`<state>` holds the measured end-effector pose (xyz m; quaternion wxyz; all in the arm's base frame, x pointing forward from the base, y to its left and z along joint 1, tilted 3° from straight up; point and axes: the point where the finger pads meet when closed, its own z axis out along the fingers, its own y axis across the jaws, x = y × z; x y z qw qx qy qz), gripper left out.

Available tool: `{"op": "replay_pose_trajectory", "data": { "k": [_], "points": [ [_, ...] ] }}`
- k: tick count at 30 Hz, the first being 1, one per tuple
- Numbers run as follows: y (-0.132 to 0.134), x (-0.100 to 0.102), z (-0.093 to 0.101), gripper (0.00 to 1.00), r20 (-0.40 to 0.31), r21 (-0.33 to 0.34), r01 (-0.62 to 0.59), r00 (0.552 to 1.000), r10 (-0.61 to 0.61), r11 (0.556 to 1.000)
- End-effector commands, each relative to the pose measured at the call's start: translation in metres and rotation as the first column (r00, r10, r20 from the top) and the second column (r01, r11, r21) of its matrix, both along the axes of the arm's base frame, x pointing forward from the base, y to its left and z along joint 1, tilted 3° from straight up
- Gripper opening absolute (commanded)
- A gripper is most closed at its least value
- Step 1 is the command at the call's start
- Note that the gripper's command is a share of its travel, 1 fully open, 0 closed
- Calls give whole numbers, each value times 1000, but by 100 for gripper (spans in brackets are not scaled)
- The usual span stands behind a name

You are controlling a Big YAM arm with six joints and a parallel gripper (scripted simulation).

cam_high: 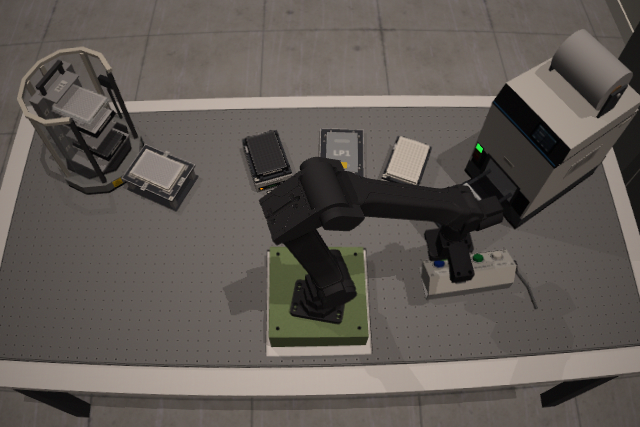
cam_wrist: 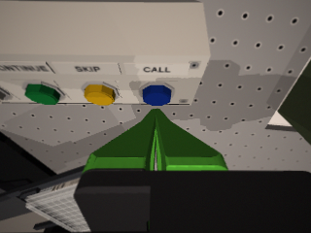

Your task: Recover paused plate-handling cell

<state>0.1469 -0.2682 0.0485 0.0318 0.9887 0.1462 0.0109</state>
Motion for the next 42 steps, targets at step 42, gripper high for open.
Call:
{"op": "replay_pose_trajectory", "data": {
  "k": [42],
  "points": [
    [3, 0, -22, 0, -8, 14, 10, 1000, -10, 1000]
  ]
}}
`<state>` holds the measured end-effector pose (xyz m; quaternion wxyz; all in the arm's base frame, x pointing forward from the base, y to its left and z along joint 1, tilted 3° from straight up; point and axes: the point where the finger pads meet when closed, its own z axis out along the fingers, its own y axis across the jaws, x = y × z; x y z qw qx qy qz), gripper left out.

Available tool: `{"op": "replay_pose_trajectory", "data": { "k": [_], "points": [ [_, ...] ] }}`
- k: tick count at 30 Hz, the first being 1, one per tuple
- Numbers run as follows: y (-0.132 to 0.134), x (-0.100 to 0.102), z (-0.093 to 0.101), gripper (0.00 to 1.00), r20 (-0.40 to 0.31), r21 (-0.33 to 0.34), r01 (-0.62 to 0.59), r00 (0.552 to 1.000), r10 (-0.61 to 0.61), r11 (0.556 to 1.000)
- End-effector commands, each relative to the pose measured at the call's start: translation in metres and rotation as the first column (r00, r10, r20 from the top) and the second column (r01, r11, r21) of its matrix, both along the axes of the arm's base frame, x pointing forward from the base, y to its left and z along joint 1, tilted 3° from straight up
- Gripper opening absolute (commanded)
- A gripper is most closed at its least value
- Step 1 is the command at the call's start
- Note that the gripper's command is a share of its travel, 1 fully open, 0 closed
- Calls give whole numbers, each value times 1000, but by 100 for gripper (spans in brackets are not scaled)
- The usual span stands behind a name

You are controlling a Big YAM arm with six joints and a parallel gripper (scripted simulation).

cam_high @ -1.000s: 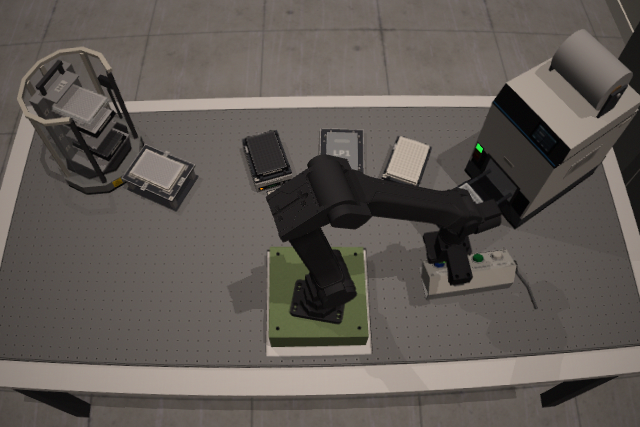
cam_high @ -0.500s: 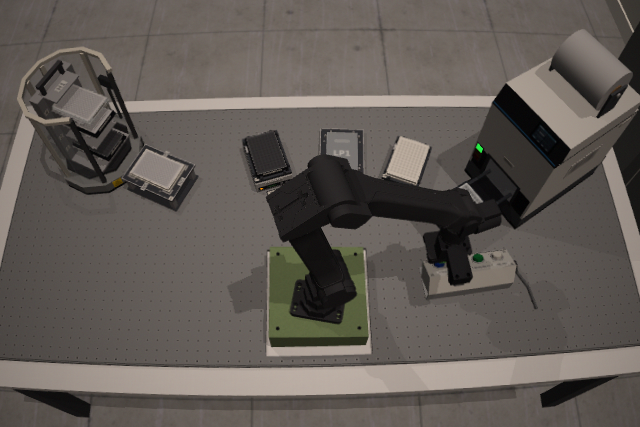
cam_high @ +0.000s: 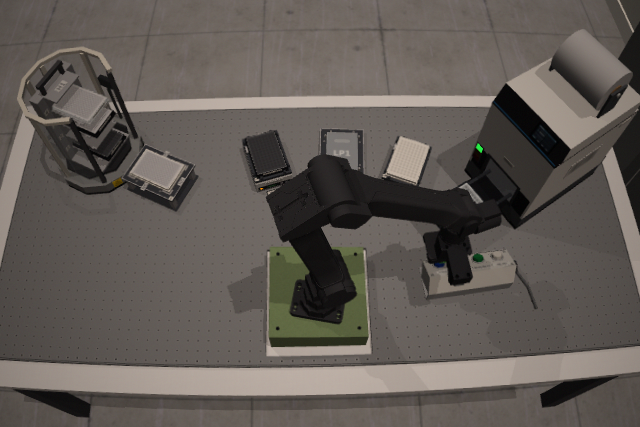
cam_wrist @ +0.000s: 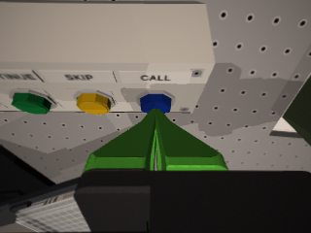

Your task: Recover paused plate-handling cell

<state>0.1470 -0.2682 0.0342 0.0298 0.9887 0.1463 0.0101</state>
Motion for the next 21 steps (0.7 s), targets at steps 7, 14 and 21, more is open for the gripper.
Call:
{"op": "replay_pose_trajectory", "data": {
  "k": [7, 14, 21],
  "points": [
    [3, 0, -7, 0, -6, 11, 10, 1000, -10, 1000],
    [3, 0, -8, 0, -5, 9, 11, 1000, -11, 1000],
    [3, 0, -10, 0, -5, 10, 11, 1000, -11, 1000]
  ]
}}
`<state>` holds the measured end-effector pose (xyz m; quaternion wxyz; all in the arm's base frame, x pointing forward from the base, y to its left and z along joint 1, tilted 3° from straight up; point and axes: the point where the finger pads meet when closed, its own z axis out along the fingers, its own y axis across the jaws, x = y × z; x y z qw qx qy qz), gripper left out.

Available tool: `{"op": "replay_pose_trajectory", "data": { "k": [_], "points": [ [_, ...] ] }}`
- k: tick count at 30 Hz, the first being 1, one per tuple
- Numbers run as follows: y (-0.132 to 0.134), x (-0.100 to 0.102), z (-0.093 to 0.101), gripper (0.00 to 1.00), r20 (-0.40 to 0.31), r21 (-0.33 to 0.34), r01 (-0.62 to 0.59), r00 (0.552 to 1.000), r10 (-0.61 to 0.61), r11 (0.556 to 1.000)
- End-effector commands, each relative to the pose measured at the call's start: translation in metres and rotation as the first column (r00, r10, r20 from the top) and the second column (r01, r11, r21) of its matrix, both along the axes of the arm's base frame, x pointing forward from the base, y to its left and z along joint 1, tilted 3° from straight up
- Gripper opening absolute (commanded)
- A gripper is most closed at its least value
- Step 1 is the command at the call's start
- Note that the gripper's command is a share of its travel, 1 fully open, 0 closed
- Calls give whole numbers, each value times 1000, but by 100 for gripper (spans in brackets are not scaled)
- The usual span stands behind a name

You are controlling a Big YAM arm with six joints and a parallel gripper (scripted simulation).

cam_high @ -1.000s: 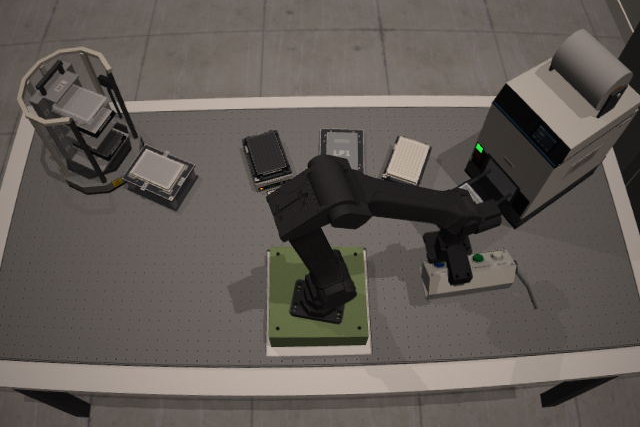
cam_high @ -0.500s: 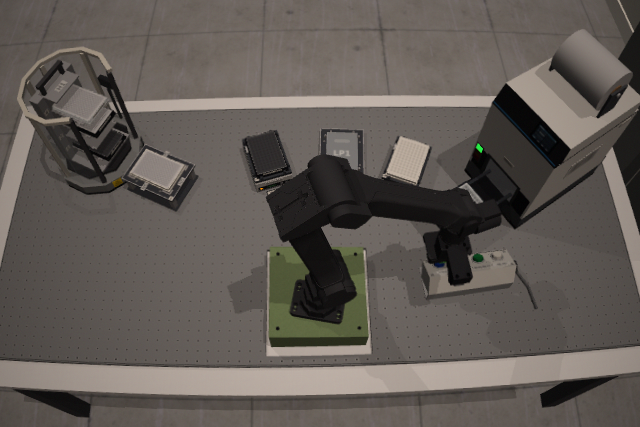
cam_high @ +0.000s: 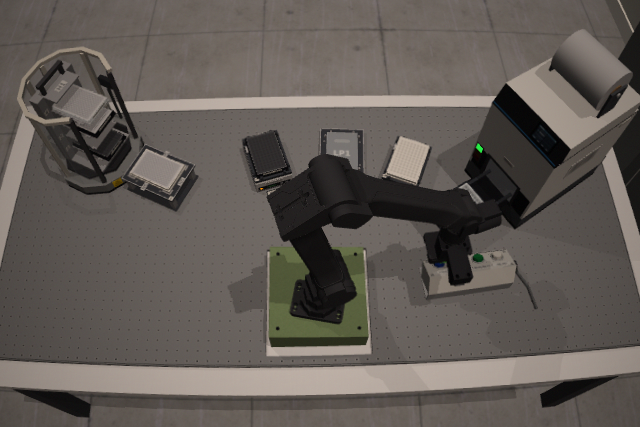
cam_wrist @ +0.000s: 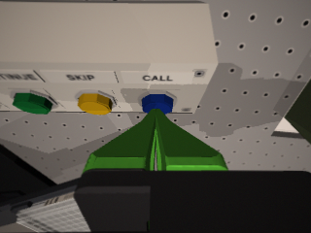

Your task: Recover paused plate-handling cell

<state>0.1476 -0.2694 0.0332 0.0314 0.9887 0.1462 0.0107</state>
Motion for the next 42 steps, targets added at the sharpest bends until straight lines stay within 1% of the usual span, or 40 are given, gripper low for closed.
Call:
{"op": "replay_pose_trajectory", "data": {
  "k": [1, 42],
  "points": [
    [4, -1, -10, 0, -7, 13, 11, 1000, -11, 1000],
    [6, -4, -22, 0, -8, 12, 15, 1000, -15, 1000]
  ]
}}
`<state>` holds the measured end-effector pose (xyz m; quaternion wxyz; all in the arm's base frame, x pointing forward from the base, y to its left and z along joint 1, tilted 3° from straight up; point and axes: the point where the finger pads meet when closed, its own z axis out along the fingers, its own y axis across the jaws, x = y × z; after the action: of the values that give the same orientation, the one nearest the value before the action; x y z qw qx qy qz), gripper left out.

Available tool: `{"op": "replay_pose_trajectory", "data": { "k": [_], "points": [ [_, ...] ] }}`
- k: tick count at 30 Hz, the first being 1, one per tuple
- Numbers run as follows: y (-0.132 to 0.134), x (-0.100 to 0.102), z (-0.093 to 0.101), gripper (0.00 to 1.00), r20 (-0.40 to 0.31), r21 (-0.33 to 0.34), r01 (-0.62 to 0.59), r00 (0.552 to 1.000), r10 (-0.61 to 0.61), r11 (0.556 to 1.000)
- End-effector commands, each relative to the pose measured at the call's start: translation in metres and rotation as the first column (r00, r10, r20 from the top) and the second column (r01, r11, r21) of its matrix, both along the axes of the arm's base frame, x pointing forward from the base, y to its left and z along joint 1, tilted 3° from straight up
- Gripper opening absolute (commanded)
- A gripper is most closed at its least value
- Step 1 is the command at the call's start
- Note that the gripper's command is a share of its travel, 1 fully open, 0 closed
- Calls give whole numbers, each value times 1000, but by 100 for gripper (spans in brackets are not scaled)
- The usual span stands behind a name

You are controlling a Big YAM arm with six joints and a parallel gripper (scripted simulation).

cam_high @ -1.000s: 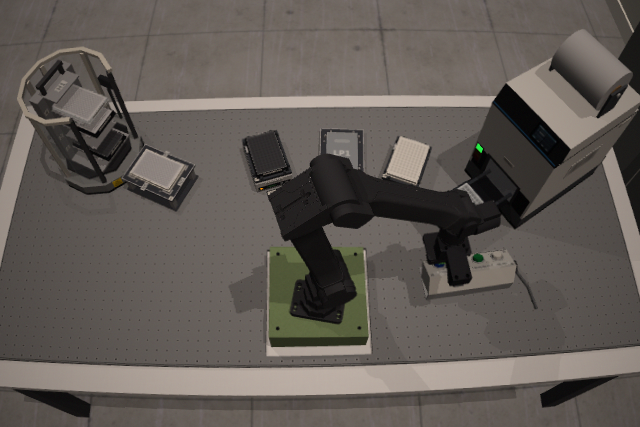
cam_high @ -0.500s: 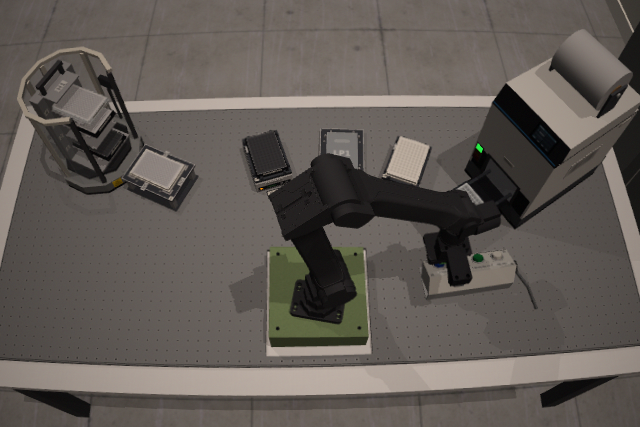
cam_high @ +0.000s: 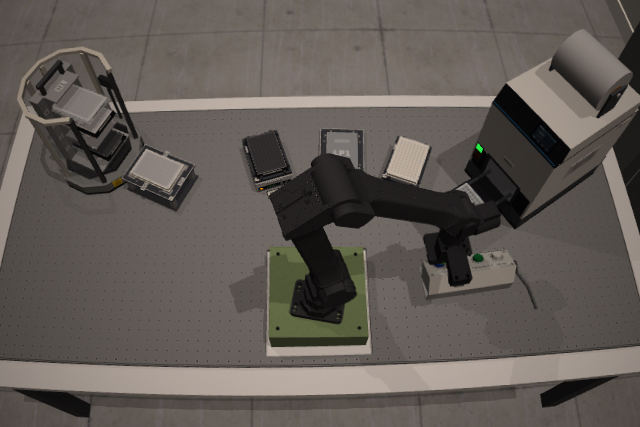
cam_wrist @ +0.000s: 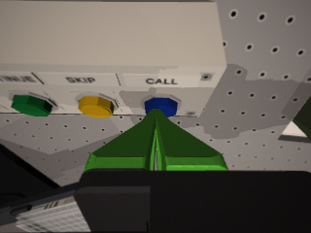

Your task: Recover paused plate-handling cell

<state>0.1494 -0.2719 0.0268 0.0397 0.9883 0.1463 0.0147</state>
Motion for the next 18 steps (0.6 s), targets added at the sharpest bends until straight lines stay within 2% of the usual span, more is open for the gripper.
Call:
{"op": "replay_pose_trajectory", "data": {
  "k": [1, 15, 16, 18],
  "points": [
    [8, -6, -16, 0, -18, 27, 15, 1000, -15, 1000],
    [10, -7, -20, 0, -18, 27, 16, 1000, -15, 1000],
    [-16, 9, 9, 0, -6, 6, 12, 1000, -12, 1000],
    [-10, 5, 6, 0, -4, 4, 4, 1000, -3, 1000]
  ]
}}
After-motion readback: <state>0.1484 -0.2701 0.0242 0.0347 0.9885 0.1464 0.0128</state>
